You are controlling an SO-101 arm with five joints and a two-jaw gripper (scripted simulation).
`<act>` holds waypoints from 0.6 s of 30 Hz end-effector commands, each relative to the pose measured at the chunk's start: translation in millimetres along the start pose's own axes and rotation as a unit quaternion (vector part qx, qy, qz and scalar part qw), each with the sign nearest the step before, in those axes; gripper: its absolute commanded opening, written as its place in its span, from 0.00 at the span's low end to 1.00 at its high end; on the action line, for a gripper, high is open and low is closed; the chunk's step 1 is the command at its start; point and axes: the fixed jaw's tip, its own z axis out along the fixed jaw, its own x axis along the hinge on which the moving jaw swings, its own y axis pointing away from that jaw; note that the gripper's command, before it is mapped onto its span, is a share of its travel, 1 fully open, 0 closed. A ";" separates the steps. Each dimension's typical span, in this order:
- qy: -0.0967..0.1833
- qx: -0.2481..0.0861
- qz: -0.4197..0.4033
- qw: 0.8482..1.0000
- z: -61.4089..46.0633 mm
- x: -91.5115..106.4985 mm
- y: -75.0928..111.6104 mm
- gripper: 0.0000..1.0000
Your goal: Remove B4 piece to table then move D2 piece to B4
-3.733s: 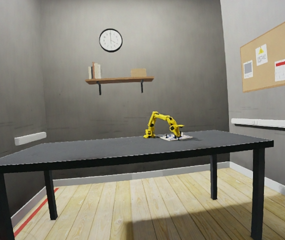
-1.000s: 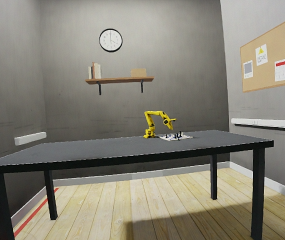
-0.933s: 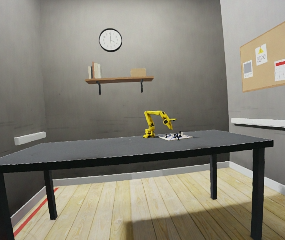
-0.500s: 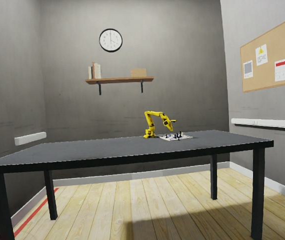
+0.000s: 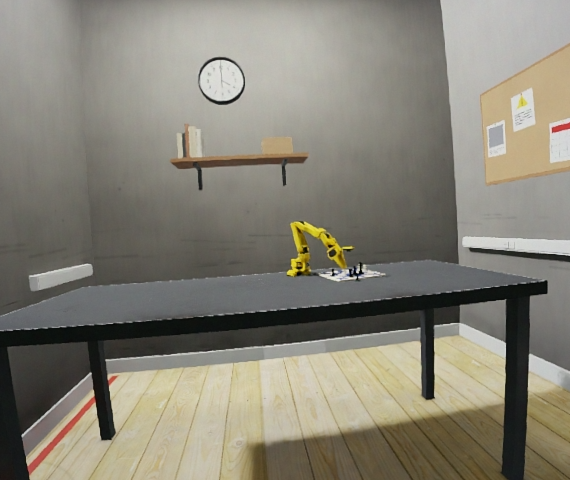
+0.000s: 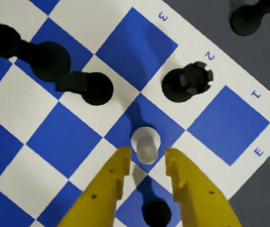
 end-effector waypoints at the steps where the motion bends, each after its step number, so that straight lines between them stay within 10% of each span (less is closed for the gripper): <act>1: 0.005 -0.003 -0.001 1.000 8.5 6.6 2.4 0.09; 18: 0.005 -0.003 -0.001 1.000 19.6 13.4 2.5 0.09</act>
